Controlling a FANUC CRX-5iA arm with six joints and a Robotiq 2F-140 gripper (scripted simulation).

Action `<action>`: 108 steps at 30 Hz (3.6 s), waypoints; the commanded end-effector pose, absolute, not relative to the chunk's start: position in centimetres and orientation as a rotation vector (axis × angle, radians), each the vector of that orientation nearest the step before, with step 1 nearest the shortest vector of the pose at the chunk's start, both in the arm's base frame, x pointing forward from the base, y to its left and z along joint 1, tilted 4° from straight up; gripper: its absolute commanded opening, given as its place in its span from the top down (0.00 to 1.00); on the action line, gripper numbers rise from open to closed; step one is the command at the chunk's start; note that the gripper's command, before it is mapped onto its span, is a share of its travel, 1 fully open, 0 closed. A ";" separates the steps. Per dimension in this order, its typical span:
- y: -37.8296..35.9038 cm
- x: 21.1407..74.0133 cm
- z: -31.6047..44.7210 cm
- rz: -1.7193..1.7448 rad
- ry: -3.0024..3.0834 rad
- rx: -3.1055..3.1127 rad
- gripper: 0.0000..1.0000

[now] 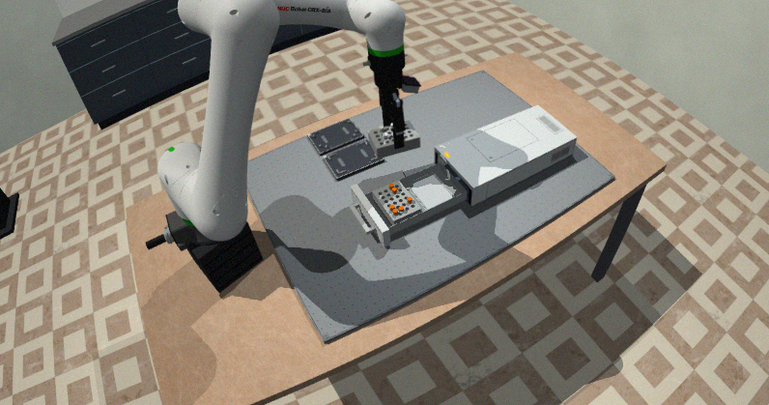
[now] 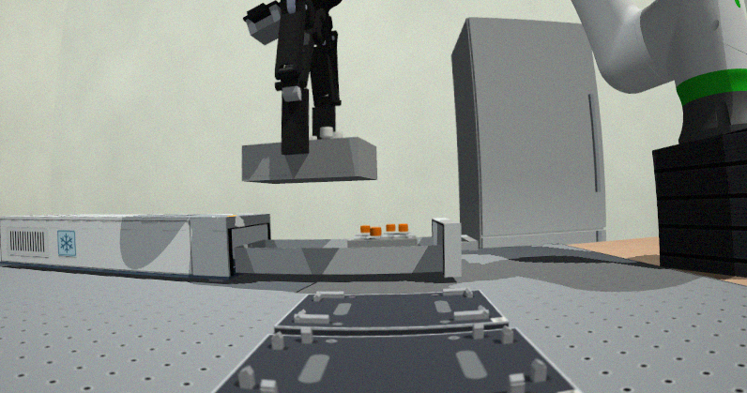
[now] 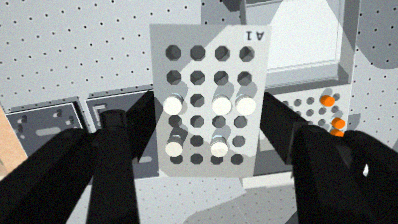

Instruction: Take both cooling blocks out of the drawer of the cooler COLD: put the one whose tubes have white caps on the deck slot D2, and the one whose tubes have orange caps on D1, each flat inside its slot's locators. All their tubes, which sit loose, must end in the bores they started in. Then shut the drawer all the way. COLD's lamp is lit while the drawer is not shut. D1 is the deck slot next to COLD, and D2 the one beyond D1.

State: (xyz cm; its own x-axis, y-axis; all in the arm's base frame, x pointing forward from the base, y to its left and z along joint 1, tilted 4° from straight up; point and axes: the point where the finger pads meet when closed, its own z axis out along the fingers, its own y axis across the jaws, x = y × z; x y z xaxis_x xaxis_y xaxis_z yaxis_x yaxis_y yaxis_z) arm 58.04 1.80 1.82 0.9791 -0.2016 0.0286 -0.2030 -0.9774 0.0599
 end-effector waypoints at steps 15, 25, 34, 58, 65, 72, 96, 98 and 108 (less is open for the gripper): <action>5.9 57.0 1.6 0.028 -0.041 3.080 0.90; 8.0 56.4 1.5 0.028 -0.041 3.080 0.90; 9.8 55.9 1.4 0.028 -0.041 3.080 0.90; 15.4 54.3 1.0 0.028 -0.041 3.080 0.90; 17.2 53.8 0.9 0.028 -0.041 3.080 0.90; 18.5 53.4 0.8 0.028 -0.041 3.080 0.90; 24.1 51.8 0.4 0.028 -0.041 3.080 0.90; 24.6 51.7 0.4 0.028 -0.041 3.080 0.90; 26.7 51.1 0.3 0.028 -0.041 3.080 0.90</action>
